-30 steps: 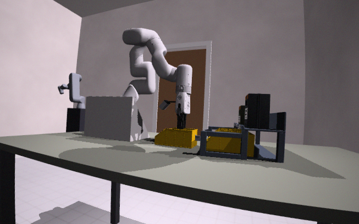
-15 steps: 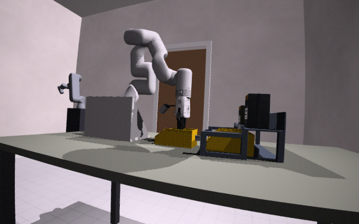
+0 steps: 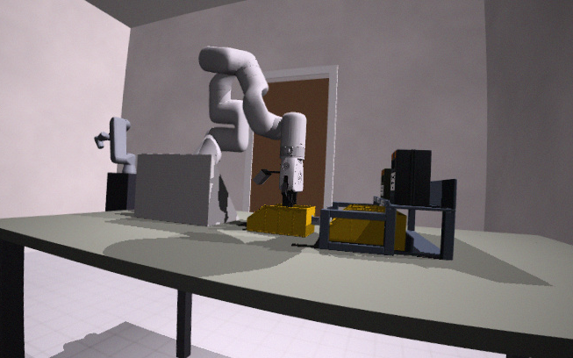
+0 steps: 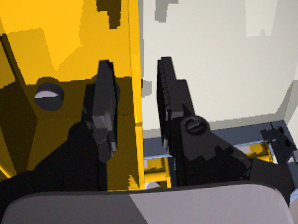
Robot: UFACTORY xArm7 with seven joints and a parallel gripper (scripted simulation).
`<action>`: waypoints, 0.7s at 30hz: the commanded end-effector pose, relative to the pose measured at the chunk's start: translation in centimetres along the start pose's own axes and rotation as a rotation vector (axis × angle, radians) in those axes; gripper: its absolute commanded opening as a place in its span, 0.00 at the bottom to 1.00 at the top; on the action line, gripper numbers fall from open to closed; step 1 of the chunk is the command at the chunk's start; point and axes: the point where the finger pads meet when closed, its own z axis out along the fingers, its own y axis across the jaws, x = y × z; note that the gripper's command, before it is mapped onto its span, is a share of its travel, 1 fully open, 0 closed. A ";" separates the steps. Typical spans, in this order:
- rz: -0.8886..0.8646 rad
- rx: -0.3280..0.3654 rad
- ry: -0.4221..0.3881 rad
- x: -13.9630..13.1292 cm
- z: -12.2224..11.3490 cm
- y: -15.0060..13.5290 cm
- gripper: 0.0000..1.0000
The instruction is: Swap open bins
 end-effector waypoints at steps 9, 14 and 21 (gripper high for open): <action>0.000 0.002 -0.003 -0.1 -0.1 -0.1 0.26; 0.000 0.002 -0.003 -0.1 -0.1 -0.1 0.00; 0.000 0.002 -0.003 -0.1 -0.1 -0.1 0.00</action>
